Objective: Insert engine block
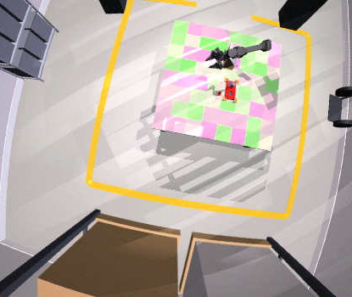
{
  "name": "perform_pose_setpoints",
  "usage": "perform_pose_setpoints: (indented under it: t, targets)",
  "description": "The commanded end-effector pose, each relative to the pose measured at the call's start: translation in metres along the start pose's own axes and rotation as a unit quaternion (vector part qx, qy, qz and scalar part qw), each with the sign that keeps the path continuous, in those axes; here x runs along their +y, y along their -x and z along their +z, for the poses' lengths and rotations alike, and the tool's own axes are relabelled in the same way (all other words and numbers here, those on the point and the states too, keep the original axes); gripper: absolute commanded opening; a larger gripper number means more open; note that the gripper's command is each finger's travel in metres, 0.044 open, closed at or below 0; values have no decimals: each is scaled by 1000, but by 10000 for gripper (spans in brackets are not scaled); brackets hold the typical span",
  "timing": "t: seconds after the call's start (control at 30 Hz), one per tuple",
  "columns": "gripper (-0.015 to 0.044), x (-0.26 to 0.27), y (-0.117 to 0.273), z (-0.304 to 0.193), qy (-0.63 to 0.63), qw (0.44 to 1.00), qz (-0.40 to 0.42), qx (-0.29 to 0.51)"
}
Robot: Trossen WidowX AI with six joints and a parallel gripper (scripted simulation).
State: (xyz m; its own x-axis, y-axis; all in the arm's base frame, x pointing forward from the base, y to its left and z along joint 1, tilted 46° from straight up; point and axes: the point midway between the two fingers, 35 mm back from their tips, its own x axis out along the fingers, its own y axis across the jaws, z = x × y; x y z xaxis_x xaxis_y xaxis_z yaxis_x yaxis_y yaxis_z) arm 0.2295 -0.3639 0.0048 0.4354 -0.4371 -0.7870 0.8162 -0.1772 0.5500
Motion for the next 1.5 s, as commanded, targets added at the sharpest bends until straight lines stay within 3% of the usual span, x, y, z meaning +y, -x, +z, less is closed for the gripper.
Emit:
perform_pose_setpoints:
  t: [0.0, 0.7, 1.47]
  targets:
    - [440, 7, 2, -19, -34, 999, 0, 32]
    - [440, 26, 40, -139, -267, 935, -100, 212]
    - [440, 19, 119, -248, -479, 762, -329, 285]
